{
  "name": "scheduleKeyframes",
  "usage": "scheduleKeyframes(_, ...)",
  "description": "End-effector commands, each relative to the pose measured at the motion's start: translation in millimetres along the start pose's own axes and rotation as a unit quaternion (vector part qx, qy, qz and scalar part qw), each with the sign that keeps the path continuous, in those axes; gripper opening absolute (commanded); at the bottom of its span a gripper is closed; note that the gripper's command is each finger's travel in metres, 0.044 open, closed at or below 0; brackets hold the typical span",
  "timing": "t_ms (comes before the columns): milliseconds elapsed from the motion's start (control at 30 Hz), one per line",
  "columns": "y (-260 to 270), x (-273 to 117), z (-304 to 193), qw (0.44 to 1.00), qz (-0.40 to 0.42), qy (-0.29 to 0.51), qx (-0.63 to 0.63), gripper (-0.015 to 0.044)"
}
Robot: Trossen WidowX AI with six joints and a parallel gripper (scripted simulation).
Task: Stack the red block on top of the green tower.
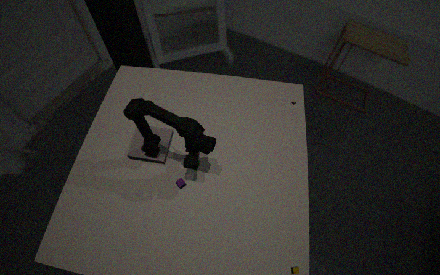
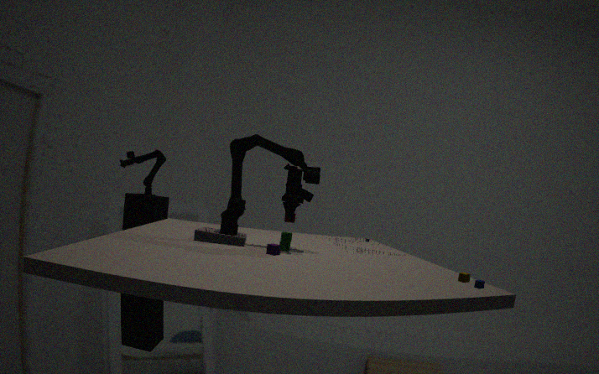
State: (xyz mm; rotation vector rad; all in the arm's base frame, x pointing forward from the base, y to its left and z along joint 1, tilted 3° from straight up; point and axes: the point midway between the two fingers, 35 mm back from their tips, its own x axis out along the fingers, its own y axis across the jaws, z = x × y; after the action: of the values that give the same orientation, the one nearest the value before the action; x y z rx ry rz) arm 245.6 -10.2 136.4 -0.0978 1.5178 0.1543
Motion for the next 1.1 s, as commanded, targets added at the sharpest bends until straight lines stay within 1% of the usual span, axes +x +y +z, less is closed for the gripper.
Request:
scheduleKeyframes(0,-3,0,-7,1.000,0.001,-0.006,-0.002,0.0000)
scheduleKeyframes(333,-3,19,-7,1.000,0.001,-0.006,-0.002,0.0000)
scheduleKeyframes(600,-3,45,-6,1.000,0.002,-0.006,-0.002,0.0000)
scheduleKeyframes(1067,-3,45,-6,1.000,0.002,-0.006,-0.002,0.0000)
